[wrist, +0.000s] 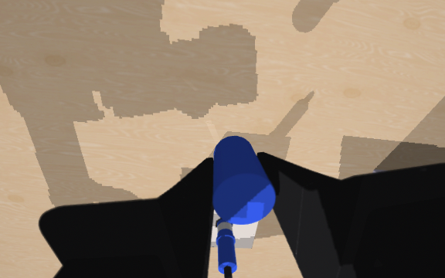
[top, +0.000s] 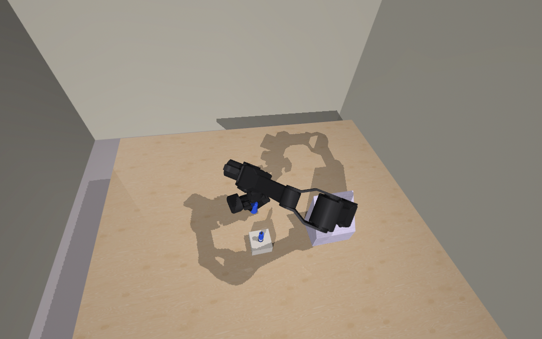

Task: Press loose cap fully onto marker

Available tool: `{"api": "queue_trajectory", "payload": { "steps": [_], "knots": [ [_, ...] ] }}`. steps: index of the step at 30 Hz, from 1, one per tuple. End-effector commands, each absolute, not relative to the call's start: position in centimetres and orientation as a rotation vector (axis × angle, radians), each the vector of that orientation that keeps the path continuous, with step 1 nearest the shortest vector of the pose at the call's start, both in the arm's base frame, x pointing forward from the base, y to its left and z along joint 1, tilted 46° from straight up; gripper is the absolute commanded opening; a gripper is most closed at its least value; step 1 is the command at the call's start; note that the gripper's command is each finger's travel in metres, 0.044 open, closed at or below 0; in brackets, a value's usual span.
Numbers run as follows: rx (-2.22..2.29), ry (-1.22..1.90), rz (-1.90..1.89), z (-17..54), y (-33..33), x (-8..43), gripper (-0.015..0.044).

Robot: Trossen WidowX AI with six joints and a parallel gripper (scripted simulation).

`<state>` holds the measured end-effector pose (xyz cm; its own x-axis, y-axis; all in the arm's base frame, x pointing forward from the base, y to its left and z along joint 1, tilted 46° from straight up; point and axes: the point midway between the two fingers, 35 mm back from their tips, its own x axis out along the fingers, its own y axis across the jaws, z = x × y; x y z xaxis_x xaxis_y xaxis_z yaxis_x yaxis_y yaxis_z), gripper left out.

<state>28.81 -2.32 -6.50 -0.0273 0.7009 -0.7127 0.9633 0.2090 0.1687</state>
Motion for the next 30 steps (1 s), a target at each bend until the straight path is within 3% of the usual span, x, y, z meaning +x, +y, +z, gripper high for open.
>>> {"api": "queue_trajectory", "payload": {
  "steps": [1,30],
  "knots": [
    [1.564,1.789,-0.479,-5.1,-1.8,28.8,0.0000],
    [1.567,1.794,-0.476,3.3,1.8,27.6,0.0000]
  ]
}}
